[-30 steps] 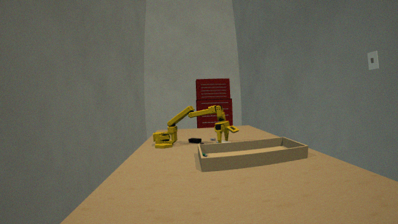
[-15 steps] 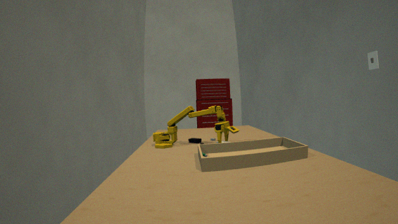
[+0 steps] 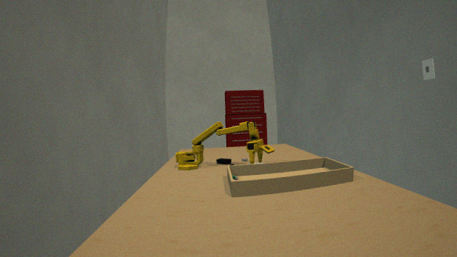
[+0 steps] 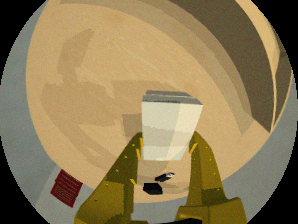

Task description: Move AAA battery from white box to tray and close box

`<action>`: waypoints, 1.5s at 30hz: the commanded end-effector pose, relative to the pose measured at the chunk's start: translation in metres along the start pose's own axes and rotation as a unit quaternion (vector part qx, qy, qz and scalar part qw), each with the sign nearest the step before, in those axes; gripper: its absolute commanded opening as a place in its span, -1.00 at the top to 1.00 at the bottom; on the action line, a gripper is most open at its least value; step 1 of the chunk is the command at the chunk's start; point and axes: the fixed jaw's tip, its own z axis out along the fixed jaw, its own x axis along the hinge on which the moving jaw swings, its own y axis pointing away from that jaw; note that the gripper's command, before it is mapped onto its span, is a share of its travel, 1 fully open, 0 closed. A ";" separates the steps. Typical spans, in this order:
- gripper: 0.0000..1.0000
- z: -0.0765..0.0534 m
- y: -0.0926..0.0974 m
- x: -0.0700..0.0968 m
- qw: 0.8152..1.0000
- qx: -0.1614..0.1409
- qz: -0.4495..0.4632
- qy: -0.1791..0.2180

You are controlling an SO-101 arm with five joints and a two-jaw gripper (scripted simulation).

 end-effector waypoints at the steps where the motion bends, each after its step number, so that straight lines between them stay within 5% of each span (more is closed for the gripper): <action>1: 0.59 -0.005 0.003 -0.005 1.000 -0.011 -0.004 -0.017; 45: 0.59 0.000 0.003 -0.005 1.000 -0.010 -0.003 -0.014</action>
